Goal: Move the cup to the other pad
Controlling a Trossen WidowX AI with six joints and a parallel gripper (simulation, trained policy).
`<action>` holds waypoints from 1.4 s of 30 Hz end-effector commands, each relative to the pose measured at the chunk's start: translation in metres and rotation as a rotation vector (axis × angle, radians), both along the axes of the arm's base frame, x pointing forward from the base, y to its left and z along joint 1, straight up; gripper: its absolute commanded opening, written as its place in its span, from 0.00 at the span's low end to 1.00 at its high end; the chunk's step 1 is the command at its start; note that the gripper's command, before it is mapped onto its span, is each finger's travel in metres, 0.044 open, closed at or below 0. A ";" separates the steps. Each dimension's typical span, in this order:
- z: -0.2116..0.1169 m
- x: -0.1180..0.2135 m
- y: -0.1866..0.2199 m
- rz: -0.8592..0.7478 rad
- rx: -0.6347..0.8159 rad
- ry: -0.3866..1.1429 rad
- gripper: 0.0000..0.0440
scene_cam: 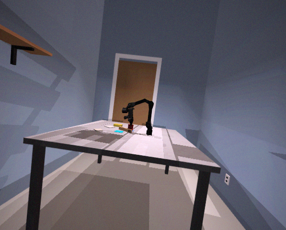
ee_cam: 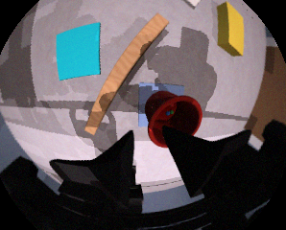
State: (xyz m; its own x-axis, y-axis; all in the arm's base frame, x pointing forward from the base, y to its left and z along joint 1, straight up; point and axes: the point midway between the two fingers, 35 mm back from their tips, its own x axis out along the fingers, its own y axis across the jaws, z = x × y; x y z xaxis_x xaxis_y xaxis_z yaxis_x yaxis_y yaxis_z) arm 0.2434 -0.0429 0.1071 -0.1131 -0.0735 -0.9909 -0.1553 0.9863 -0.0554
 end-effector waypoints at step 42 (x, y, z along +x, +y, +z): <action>-0.017 0.022 -0.007 0.508 0.058 -0.028 0.01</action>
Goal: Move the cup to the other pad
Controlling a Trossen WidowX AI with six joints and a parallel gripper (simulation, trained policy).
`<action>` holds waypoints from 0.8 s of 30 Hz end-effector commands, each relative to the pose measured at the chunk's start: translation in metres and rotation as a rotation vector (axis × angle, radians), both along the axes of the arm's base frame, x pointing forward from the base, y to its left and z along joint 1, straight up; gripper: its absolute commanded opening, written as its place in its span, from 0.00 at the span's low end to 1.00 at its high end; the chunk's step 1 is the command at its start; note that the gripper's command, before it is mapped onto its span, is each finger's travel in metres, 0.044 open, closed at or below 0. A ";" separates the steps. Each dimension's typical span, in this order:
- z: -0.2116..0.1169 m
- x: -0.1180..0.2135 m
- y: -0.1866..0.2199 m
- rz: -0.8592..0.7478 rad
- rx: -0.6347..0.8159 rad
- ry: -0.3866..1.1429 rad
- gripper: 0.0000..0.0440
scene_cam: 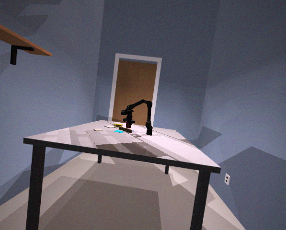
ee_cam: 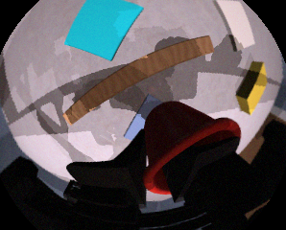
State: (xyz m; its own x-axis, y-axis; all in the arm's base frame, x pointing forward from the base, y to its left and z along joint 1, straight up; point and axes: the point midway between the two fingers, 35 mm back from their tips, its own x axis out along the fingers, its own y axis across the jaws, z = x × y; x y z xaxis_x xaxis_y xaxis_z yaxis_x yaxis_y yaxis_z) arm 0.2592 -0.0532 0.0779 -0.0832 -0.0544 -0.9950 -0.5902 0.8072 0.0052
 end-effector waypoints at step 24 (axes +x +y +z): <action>0.050 0.050 0.061 0.172 0.000 -0.181 0.00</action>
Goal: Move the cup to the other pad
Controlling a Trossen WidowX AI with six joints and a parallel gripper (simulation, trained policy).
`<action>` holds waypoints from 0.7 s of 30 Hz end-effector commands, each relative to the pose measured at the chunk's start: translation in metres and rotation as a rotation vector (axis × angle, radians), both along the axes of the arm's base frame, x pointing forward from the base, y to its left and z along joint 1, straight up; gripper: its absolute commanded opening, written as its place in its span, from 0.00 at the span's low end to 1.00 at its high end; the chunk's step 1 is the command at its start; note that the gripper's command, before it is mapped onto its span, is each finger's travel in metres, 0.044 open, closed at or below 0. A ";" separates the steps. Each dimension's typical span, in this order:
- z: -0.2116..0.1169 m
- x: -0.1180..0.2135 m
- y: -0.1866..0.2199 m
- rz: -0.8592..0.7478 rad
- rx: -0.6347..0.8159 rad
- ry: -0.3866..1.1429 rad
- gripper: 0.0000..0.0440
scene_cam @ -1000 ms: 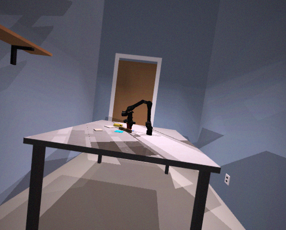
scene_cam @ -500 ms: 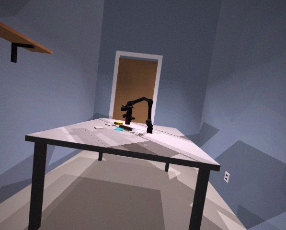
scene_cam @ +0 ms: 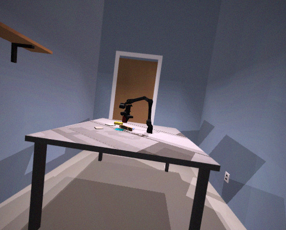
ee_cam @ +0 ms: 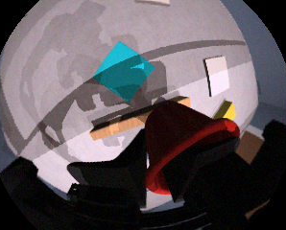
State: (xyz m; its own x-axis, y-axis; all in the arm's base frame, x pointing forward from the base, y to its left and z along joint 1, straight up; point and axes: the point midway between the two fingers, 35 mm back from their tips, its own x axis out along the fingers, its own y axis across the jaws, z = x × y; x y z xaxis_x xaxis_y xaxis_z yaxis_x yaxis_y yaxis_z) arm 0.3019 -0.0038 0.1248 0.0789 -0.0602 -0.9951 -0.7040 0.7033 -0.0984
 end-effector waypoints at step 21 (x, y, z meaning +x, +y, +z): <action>-0.019 0.037 0.088 0.091 0.030 -0.102 0.00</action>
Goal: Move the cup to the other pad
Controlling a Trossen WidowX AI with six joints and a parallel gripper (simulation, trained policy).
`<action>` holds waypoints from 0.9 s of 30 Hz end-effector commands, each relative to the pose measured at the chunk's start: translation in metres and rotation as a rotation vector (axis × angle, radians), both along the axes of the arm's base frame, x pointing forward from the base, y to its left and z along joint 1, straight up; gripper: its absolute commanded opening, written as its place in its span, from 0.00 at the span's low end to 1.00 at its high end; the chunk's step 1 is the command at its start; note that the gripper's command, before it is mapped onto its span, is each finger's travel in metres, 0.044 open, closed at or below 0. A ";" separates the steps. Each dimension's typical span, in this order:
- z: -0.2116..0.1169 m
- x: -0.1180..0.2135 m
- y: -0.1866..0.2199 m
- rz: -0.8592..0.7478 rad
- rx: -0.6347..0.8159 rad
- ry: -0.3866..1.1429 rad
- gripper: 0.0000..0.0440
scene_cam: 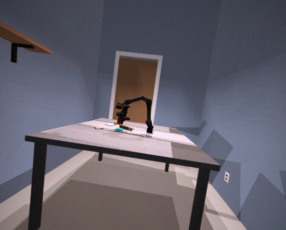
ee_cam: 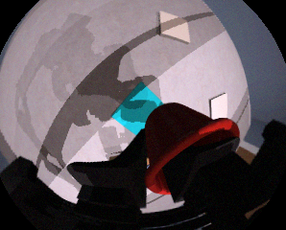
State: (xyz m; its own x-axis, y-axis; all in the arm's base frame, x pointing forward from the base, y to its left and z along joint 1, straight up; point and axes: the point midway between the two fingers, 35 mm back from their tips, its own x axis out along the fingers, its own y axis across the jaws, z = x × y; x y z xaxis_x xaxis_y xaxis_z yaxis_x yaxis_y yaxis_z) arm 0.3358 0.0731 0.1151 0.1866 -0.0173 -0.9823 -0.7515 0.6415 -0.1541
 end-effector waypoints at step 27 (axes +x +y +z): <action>-0.063 0.001 0.022 -0.051 -0.001 -0.002 0.22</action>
State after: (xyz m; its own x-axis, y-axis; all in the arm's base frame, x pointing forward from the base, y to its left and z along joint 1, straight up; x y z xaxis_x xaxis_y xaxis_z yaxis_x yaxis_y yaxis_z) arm 0.3364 0.0958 0.0543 0.1847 -0.0369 -0.9821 -0.7287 0.6654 -0.1620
